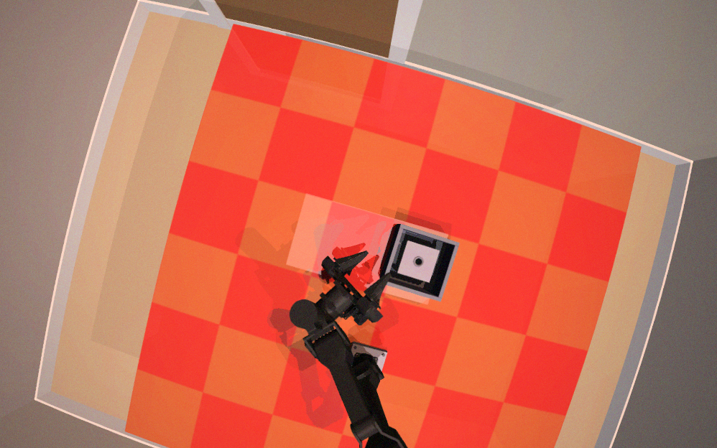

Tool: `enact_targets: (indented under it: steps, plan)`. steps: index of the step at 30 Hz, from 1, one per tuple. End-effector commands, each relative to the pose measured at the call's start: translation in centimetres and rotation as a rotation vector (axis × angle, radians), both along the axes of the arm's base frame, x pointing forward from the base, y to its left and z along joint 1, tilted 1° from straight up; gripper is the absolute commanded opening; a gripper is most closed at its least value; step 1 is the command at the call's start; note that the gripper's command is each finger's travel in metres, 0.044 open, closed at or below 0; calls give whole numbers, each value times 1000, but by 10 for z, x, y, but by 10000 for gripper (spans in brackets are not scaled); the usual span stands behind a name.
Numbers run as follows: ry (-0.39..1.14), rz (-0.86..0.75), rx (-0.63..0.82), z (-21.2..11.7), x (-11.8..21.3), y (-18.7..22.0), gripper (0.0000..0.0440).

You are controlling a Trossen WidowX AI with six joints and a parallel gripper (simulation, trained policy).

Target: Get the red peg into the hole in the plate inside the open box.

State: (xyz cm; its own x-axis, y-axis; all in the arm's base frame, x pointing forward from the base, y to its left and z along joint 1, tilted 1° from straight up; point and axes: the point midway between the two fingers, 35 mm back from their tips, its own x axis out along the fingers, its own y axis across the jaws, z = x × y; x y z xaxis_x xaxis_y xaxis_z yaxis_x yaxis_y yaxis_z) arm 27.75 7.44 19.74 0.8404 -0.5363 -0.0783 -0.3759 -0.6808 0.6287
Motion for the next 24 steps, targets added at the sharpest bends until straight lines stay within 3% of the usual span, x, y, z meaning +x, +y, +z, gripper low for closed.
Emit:
enact_targets:
  steps: [1, 5, 24]
  plan:
    - [24, 17, -18, -1, 2, 2, 411]
    - [121, 78, -98, -2, 9, 9, 440]
    - [576, 357, -486, -17, 19, 25, 440]
